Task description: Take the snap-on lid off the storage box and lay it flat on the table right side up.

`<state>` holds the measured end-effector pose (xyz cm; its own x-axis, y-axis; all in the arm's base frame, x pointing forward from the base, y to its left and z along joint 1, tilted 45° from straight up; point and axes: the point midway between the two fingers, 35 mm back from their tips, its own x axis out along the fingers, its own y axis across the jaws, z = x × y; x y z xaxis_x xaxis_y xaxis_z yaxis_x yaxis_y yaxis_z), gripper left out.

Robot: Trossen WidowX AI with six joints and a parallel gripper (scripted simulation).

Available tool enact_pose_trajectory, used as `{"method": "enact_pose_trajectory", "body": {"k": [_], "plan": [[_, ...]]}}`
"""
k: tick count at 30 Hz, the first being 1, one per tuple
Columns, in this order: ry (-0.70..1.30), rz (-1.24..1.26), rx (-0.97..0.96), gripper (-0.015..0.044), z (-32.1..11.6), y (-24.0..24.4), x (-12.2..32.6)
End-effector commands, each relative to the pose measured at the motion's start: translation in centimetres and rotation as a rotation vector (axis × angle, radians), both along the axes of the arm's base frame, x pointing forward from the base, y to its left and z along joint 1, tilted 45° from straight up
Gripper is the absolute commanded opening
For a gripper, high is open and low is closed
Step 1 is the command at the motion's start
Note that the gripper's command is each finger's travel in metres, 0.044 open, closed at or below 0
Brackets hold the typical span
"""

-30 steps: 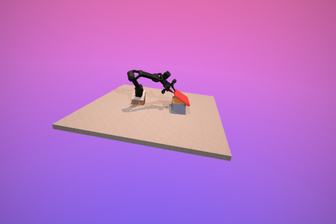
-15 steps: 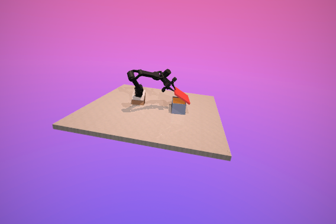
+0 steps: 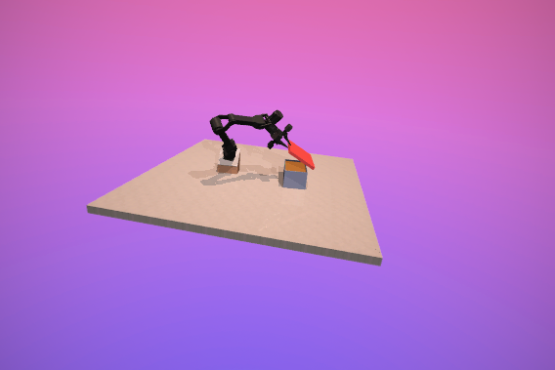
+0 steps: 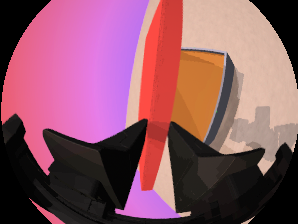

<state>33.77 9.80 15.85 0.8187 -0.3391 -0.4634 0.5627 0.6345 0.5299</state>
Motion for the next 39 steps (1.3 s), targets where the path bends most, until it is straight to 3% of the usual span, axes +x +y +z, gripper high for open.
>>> {"method": "enact_pose_trajectory", "body": {"k": [1,10,39], "plan": [[-0.011,0.001,0.009,0.0,0.8,0.7,0.0],[-0.011,0.001,0.009,0.0,1.5,1.4,-0.1],[-0.011,0.001,0.011,0.0,-3.2,4.8,-1.2]]}}
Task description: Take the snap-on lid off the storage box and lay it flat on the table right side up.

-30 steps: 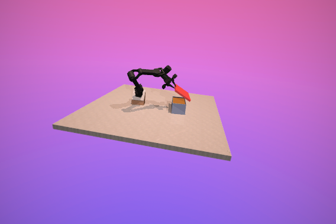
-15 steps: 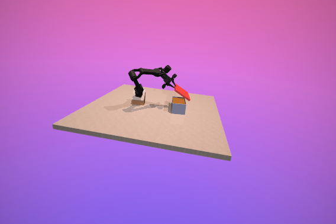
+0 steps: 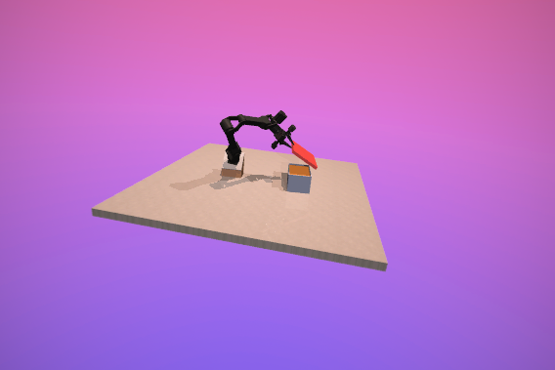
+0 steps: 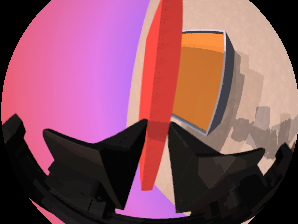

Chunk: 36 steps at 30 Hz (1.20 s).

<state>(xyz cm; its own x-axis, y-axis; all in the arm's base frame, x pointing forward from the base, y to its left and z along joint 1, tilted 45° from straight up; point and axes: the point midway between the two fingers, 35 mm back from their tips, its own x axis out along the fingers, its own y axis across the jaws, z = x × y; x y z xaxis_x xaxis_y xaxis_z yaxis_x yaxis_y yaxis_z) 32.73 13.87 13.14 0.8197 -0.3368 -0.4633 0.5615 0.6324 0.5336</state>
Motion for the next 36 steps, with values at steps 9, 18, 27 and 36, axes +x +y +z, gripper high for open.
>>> {"method": "enact_pose_trajectory", "body": {"k": [9,18,27,36], "plan": [[-0.009,0.0,0.008,0.0,-1.7,2.0,-0.5],[-0.009,0.0,0.009,0.0,-3.0,3.2,-0.8],[-0.009,0.0,0.009,0.0,-4.2,4.5,-1.1],[-0.009,0.0,0.01,0.0,-5.5,5.7,-1.5]]}}
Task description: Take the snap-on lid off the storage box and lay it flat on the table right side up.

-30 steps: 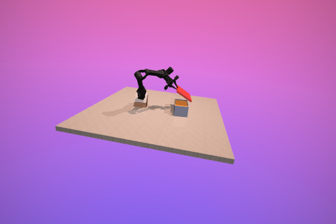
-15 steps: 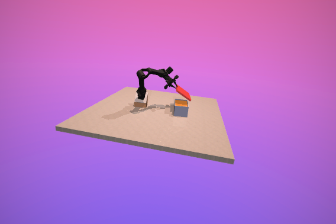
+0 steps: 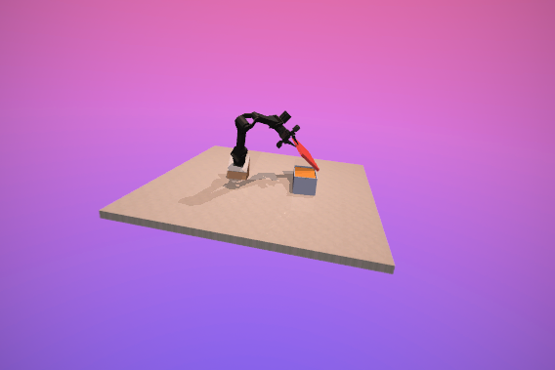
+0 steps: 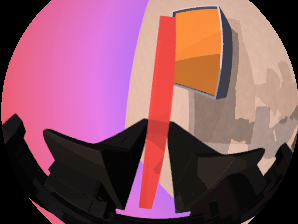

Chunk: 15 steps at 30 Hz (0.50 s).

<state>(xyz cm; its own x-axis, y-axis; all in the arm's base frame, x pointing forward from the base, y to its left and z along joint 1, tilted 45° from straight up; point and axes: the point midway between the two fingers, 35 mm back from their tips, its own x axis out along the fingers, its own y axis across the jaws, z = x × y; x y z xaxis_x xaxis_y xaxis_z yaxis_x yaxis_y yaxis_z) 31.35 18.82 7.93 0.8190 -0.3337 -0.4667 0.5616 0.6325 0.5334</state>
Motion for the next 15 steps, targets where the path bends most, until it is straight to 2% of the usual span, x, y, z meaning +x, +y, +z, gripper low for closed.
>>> {"method": "enact_pose_trajectory", "body": {"k": [1,15], "plan": [[-0.012,-0.002,0.008,0.0,-0.4,0.9,-0.1],[-0.012,-0.002,0.01,0.0,-2.4,2.9,-0.6]]}}
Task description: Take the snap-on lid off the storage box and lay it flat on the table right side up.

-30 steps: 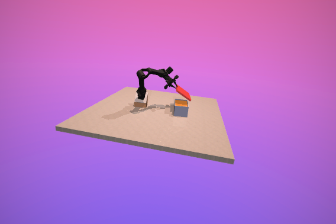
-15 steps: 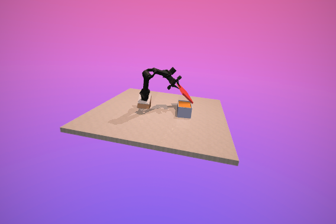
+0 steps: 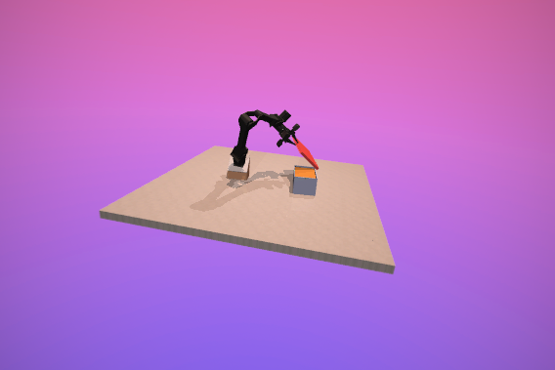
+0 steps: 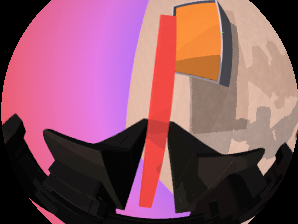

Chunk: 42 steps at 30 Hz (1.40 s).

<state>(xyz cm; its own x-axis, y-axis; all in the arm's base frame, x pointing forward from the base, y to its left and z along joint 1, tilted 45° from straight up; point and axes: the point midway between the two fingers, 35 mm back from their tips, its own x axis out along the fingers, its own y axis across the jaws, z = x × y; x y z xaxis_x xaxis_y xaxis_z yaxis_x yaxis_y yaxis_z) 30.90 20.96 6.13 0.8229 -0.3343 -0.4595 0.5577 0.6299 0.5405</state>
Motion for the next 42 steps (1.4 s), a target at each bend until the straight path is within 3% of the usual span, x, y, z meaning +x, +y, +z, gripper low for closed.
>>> {"method": "enact_pose_trajectory", "body": {"k": [1,42], "plan": [[-0.002,0.0,0.007,0.0,-0.7,0.9,-0.2],[-0.002,0.0,0.012,0.0,-6.4,6.6,-1.7]]}}
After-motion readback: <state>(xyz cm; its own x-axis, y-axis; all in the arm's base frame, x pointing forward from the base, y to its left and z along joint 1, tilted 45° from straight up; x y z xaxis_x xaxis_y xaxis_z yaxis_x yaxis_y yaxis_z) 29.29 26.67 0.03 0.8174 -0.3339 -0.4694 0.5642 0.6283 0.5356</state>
